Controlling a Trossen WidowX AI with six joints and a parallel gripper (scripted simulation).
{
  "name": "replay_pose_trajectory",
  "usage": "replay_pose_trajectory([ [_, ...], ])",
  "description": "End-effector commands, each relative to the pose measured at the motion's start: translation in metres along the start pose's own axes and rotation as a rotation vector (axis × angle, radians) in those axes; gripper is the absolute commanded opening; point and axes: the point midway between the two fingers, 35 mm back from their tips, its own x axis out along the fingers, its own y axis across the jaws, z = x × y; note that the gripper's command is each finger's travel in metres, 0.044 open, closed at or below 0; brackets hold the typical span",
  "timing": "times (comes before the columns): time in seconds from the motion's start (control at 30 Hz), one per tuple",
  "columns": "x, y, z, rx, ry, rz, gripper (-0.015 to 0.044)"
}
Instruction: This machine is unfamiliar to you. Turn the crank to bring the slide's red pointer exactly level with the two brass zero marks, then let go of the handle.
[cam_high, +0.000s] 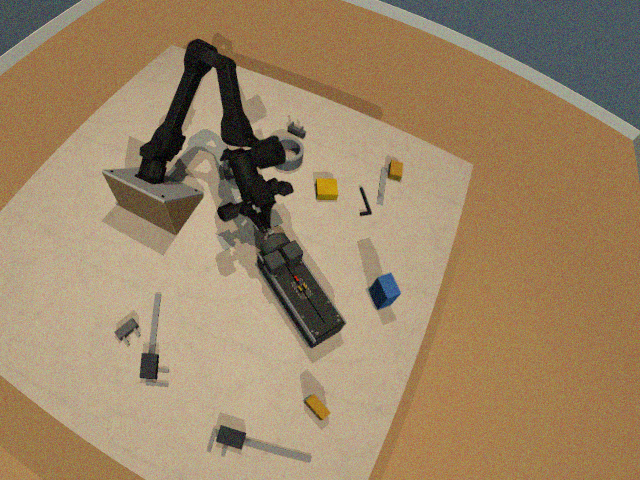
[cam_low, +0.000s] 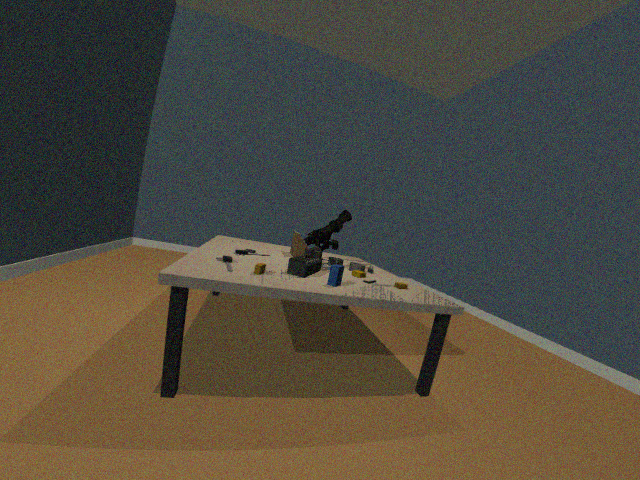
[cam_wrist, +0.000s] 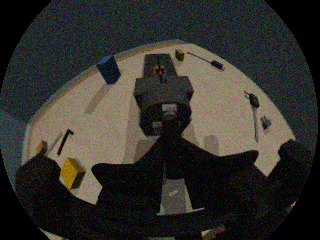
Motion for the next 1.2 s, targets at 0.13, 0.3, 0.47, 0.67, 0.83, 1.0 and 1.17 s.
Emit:
replay_pose_trajectory([
  [0.13, -0.0001, 0.0097, -0.0002, -0.009, 0.002, 0.023, 0.0000],
  [0.3, 0.0001, 0.0102, -0.0003, -0.009, 0.002, 0.023, 0.0000],
  [0.47, 0.0003, 0.0107, -0.0005, -0.009, 0.002, 0.023, 0.0000],
  [0.67, 0.0006, 0.0115, -0.0008, -0.009, 0.002, 0.024, 0.0000],
  [0.83, 0.0009, 0.0122, -0.0012, -0.009, 0.002, 0.024, 0.0000],
  [1.0, 0.0013, 0.0131, -0.0016, -0.009, 0.003, 0.024, 0.0000],
  [1.17, 0.0017, 0.0141, -0.0021, -0.009, 0.003, 0.024, 0.0000],
])
